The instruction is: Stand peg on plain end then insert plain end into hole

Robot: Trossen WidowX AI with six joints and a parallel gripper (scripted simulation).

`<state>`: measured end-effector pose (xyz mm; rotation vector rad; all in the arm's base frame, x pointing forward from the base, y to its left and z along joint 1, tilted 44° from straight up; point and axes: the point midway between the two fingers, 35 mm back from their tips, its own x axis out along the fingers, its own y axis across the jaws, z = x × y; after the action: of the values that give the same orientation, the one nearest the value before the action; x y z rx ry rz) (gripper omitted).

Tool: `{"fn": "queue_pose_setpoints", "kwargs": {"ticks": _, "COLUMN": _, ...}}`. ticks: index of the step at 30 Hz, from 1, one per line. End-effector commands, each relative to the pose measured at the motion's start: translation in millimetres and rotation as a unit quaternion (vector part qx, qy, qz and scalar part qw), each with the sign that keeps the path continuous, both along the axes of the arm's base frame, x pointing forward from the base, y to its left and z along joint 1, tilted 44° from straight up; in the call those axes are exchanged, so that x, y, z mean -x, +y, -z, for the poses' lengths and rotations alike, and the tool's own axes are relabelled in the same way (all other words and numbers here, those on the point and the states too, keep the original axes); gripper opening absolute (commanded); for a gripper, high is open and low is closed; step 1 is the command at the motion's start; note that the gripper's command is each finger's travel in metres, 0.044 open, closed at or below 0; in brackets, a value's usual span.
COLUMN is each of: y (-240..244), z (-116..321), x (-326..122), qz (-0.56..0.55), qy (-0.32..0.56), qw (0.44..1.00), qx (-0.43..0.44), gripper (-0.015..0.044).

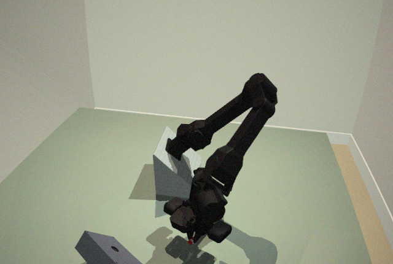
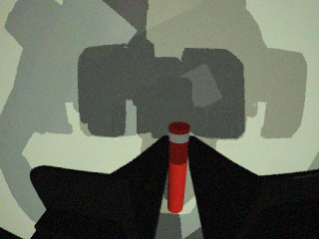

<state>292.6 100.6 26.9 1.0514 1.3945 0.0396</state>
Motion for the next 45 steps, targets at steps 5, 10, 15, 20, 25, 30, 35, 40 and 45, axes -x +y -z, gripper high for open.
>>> {"fn": "queue_pose_setpoints", "kwargs": {"ticks": 5, "y": -1.9, "z": -4.8, "x": 3.7, "qz": 0.025, "qy": -0.023, "qw": 0.999, "qx": 0.021, "gripper": 0.0051}}
{"fn": "queue_pose_setpoints", "kwargs": {"ticks": 10, "y": -2.5, "z": -7.3, "x": 5.9, "qz": 0.038, "qy": -0.035, "qw": 0.998, "qx": 0.033, "gripper": 0.0051}}
{"fn": "queue_pose_setpoints", "kwargs": {"ticks": 15, "y": -2.9, "z": -9.7, "x": 8.1, "qz": 0.052, "qy": -0.047, "qw": 0.997, "qx": 0.044, "gripper": 0.0051}}
{"fn": "queue_pose_setpoints", "kwargs": {"ticks": 20, "y": -3.2, "z": -12.1, "x": 10.4, "qz": 0.065, "qy": -0.060, "qw": 0.995, "qx": 0.056, "gripper": 0.0051}}
{"fn": "queue_pose_setpoints", "kwargs": {"ticks": 25, "y": -3.4, "z": -14.4, "x": 12.8, "qz": 0.079, "qy": -0.072, "qw": 0.992, "qx": 0.067, "gripper": 0.0051}}
{"fn": "queue_pose_setpoints", "kwargs": {"ticks": 30, "y": -3.5, "z": -16.7, "x": 15.3, "qz": 0.092, "qy": -0.084, "qw": 0.989, "qx": 0.079, "gripper": 0.0051}}
{"fn": "queue_pose_setpoints", "kwargs": {"ticks": 35, "y": -3.5, "z": -18.9, "x": 17.8, "qz": 0.105, "qy": -0.096, "qw": 0.986, "qx": 0.091, "gripper": 0.0051}}
{"fn": "queue_pose_setpoints", "kwargs": {"ticks": 40, "y": -3.3, "z": -21.1, "x": 20.4, "qz": 0.118, "qy": -0.108, "qw": 0.982, "qx": 0.102, "gripper": 0.0051}}
{"fn": "queue_pose_setpoints", "kwargs": {"ticks": 45, "y": -3.0, "z": -23.2, "x": 23.0, "qz": 0.131, "qy": -0.120, "qw": 0.977, "qx": 0.113, "gripper": 0.0051}}
